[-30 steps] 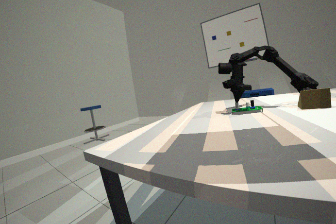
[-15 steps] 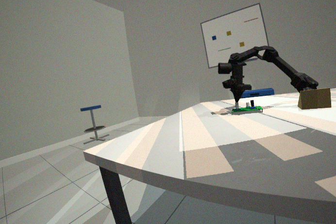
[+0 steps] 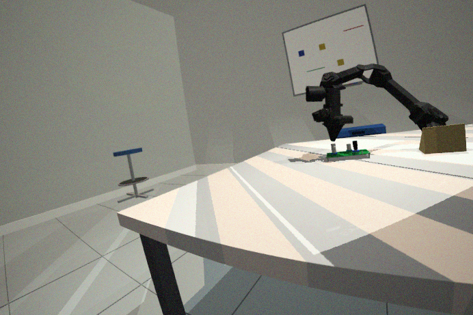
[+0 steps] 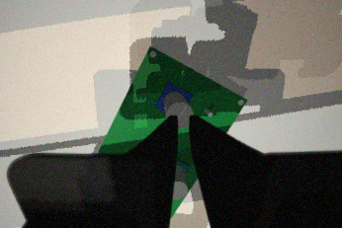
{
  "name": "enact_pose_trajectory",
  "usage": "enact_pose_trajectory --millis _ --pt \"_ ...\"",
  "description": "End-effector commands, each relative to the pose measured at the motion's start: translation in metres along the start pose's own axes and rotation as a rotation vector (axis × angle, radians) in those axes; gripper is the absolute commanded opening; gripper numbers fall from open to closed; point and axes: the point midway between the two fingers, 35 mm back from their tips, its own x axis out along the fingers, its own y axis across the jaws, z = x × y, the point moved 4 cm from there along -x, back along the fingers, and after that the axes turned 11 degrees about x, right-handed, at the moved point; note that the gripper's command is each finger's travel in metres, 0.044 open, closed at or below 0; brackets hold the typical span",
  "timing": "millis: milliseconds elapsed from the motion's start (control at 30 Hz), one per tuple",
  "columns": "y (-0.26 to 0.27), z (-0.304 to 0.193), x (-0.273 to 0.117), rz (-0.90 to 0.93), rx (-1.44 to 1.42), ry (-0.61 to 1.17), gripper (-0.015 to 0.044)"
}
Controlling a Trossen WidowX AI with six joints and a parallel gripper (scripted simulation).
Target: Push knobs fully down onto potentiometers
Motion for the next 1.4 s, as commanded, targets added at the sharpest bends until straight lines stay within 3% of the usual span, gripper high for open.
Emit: enact_pose_trajectory --millis 0,200,433,633,1367 --pt "0.000 0.000 0.001 0.000 0.000 0.001 0.0105" --pt "0.005 -0.008 -0.005 0.003 -0.001 -0.001 0.0263" --pt "0.045 -0.105 -0.048 0.017 -0.006 -0.004 0.0440" --pt "0.059 -0.173 -0.053 0.004 -0.003 0.004 0.0440" --pt "0.059 -0.173 -0.053 0.004 -0.003 0.004 0.0440"
